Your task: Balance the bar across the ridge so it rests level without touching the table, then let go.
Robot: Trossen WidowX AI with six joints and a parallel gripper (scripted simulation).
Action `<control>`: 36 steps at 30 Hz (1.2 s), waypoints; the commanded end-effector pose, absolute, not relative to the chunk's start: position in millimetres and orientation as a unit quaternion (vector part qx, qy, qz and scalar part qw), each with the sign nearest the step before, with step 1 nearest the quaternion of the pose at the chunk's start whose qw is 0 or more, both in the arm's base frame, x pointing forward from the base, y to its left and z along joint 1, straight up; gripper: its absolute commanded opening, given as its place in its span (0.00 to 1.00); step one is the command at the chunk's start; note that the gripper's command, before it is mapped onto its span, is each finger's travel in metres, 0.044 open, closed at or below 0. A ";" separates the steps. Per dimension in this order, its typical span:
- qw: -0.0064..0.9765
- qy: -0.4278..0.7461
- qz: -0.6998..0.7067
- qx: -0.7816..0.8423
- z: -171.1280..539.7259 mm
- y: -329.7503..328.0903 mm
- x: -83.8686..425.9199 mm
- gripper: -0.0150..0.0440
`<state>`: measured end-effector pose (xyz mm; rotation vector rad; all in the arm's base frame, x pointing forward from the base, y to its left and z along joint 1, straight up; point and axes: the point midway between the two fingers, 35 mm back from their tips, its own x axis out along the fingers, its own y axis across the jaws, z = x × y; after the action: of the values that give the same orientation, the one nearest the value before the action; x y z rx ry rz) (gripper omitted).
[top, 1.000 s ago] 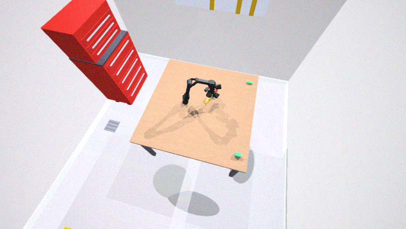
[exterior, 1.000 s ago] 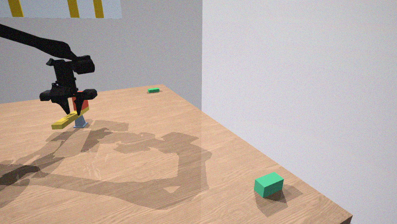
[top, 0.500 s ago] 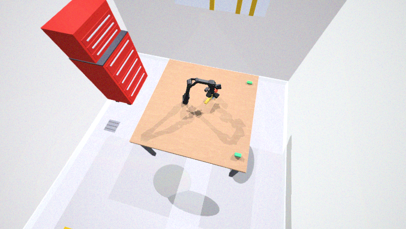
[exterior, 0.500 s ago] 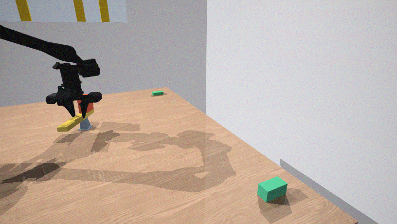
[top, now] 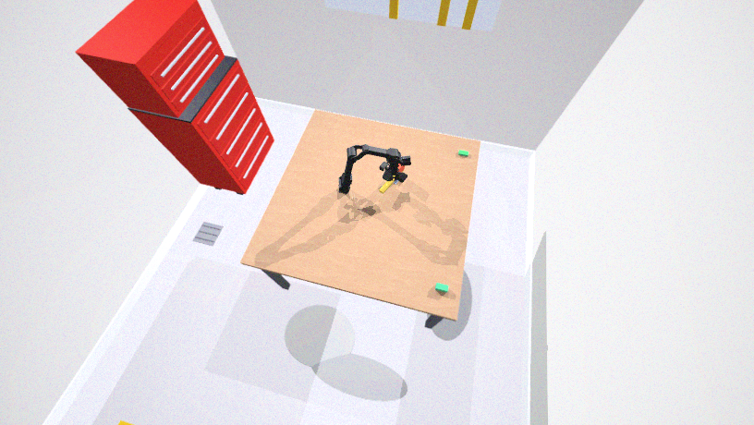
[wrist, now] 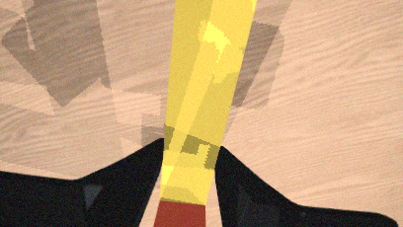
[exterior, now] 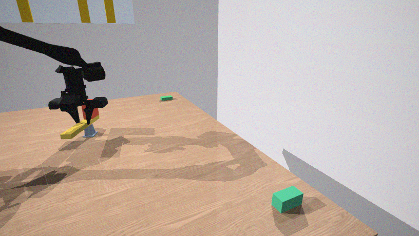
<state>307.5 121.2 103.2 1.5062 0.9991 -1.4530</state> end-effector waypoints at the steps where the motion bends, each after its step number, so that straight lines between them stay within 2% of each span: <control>1: 0.398 0.394 -0.575 0.596 101.4 121.2 307.5 0.25; 36: 0.398 0.394 -0.575 0.596 98.4 120.8 307.2 0.25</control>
<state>307.5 121.1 101.3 1.5082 0.9986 -1.4514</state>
